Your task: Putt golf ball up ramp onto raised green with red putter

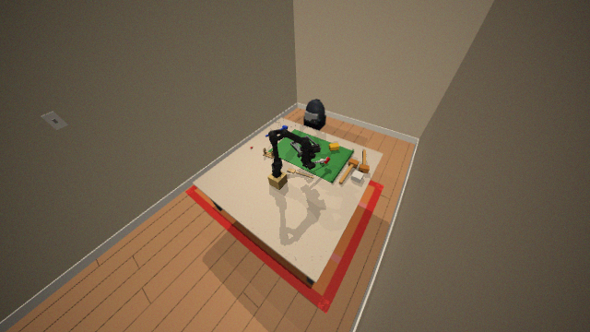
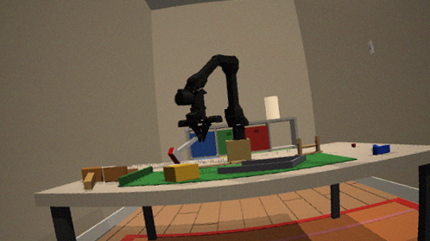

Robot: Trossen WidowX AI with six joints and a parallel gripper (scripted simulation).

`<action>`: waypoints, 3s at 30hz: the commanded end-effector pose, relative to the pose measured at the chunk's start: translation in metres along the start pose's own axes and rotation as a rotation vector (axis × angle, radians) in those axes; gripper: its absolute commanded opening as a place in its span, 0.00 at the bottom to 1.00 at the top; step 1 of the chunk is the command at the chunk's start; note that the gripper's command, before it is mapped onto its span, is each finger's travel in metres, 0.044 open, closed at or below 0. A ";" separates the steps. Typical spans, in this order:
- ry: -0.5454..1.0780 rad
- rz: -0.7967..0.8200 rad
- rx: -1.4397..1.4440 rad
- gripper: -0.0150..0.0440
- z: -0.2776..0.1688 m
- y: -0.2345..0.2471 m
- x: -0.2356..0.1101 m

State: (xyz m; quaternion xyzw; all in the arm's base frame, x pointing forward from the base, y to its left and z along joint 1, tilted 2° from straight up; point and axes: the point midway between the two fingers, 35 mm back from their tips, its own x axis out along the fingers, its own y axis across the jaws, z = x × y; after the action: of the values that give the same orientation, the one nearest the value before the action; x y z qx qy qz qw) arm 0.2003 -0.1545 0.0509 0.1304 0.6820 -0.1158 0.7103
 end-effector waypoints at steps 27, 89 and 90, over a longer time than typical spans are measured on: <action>-0.006 -0.002 0.000 0.25 0.001 0.000 0.031; -0.008 0.009 0.000 0.25 0.002 0.109 -0.017; -0.008 0.009 0.000 0.25 0.002 0.109 -0.017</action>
State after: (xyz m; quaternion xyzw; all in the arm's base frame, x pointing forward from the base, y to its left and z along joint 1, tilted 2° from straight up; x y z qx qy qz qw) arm 0.2384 -0.0532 0.0714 0.1333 0.6795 -0.1132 0.7125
